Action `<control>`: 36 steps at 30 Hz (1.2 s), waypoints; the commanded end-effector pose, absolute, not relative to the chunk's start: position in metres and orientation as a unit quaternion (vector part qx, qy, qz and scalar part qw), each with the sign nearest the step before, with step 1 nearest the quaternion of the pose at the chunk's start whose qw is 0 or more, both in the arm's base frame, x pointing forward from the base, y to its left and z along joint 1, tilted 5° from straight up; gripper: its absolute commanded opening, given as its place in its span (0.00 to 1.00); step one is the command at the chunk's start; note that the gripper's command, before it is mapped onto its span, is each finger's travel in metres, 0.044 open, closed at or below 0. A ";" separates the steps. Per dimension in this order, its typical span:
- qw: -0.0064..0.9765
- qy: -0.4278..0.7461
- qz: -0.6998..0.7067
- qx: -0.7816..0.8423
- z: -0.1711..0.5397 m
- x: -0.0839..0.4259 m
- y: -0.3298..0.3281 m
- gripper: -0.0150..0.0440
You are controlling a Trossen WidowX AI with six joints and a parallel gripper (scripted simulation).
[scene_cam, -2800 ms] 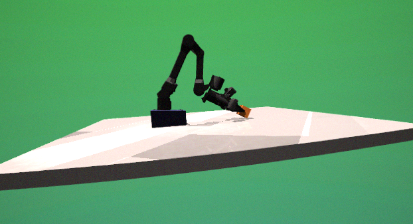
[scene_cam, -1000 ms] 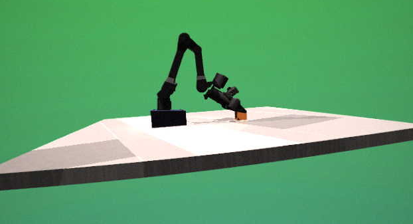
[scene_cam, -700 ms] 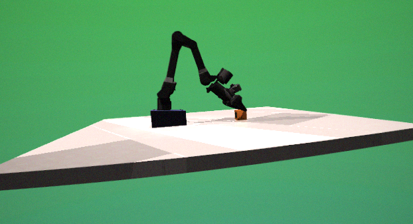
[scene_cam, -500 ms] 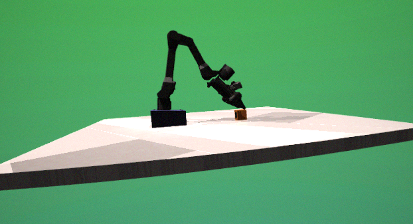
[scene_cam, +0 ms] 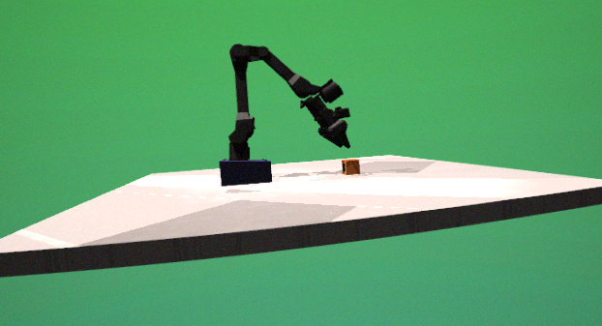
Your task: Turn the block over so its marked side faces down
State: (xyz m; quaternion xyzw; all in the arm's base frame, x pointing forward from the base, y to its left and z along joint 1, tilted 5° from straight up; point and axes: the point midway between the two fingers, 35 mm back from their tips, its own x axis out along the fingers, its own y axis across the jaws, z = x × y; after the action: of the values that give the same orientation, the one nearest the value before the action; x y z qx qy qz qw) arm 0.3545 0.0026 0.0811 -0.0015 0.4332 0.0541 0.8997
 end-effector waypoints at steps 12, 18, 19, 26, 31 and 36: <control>0.799 0.599 0.050 -0.015 0.102 0.382 0.002 1.00; 0.744 0.666 0.049 -0.020 0.112 0.386 0.004 1.00; 0.743 0.668 0.049 -0.021 0.113 0.386 0.004 1.00; 0.743 0.668 0.049 -0.021 0.113 0.386 0.004 1.00; 0.743 0.668 0.049 -0.021 0.080 0.389 0.003 1.00; 0.743 0.668 0.049 -0.021 0.077 0.389 0.003 1.00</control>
State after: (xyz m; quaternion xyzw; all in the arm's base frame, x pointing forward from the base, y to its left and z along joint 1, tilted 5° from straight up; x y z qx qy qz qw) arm 0.3885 0.0038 0.0830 -0.0164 0.6681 0.0488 0.7423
